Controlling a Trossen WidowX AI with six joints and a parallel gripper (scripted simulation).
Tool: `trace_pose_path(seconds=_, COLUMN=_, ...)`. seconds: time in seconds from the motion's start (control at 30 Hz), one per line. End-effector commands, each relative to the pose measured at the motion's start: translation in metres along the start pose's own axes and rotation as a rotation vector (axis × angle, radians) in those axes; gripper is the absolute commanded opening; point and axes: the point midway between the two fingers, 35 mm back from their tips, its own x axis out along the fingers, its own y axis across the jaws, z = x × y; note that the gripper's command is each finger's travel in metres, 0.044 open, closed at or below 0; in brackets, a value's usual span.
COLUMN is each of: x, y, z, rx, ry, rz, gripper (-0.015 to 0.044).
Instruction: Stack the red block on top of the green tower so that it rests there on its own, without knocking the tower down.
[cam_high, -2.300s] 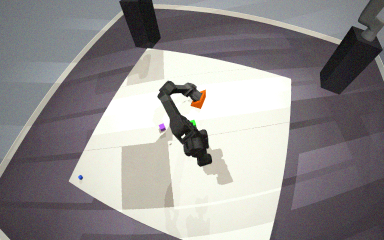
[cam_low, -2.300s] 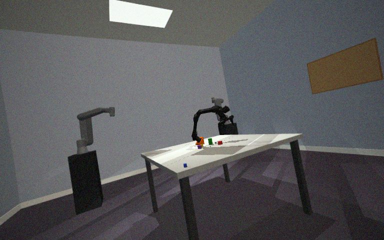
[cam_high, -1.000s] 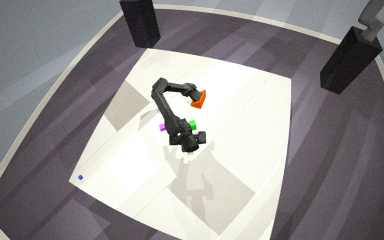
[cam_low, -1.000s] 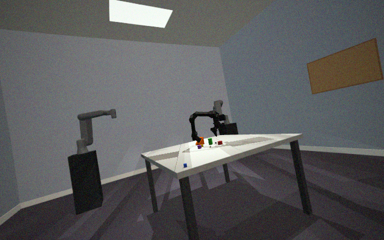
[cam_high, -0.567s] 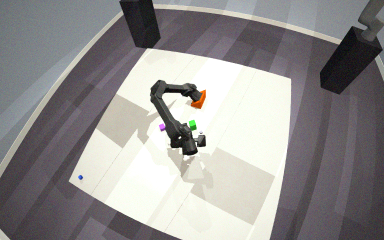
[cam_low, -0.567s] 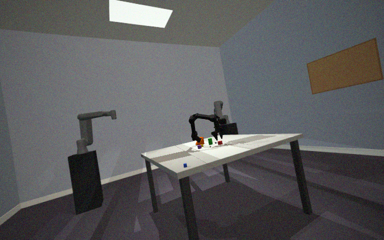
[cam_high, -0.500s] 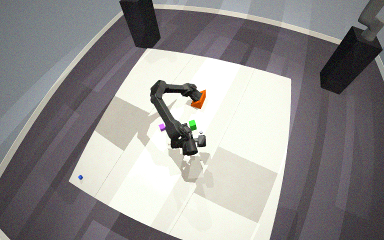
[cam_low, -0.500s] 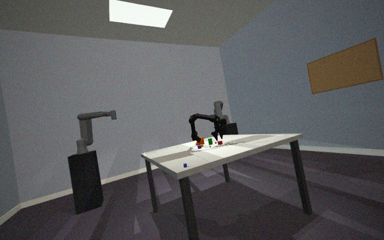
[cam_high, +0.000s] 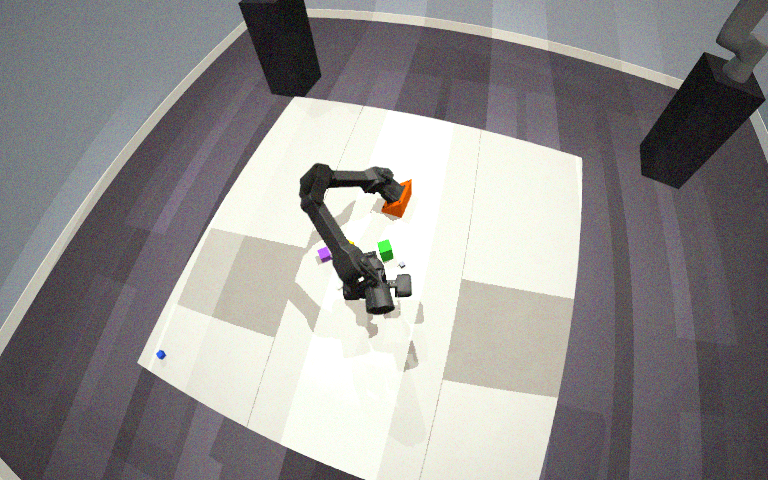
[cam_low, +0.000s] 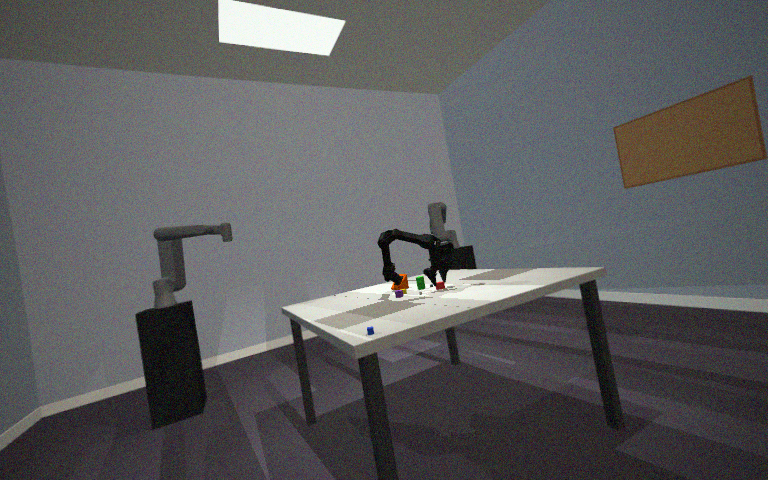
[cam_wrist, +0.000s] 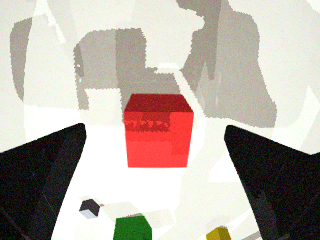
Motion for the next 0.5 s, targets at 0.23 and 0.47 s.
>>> trace_pose_path(seconds=0.23, x=0.017, y=-0.001, z=-0.001, rx=-0.006, ry=0.002, rz=-0.007, gripper=0.044)
trace_pose_path(seconds=0.47, x=0.018, y=-0.001, z=-0.001, rx=-0.006, ry=0.002, rz=-0.007, gripper=0.044)
